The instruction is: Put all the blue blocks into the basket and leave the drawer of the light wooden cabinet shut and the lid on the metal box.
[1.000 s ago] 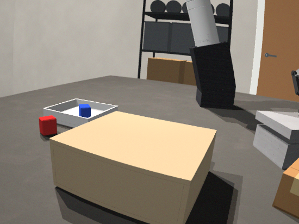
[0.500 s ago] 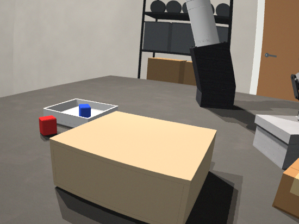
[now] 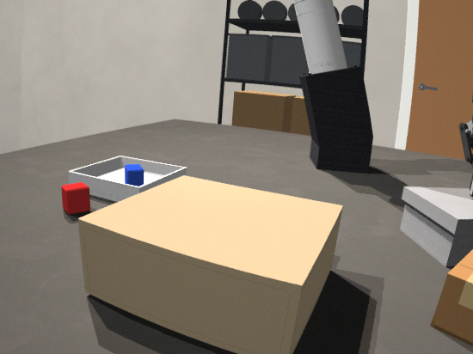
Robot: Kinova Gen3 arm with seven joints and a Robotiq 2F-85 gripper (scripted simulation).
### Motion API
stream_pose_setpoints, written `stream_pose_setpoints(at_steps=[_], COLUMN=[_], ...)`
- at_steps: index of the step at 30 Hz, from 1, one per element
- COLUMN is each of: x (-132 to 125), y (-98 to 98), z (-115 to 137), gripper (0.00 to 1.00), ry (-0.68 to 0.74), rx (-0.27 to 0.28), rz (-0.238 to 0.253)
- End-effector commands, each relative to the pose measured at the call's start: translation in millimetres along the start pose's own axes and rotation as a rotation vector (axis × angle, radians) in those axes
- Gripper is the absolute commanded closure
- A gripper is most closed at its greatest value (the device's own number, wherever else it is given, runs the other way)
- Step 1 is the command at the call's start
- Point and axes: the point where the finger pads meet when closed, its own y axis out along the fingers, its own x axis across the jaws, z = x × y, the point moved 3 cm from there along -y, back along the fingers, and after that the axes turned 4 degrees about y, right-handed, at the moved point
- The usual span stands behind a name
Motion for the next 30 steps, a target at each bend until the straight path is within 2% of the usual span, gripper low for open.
stream_pose_setpoints(at_steps=[1, 30], x=[0.6, 0.6], y=[0.3, 8.5], z=[0.4, 0.4], gripper=[0.9, 0.9], ry=[0.0, 0.0], rx=[0.001, 0.001], rz=[-0.002, -0.002])
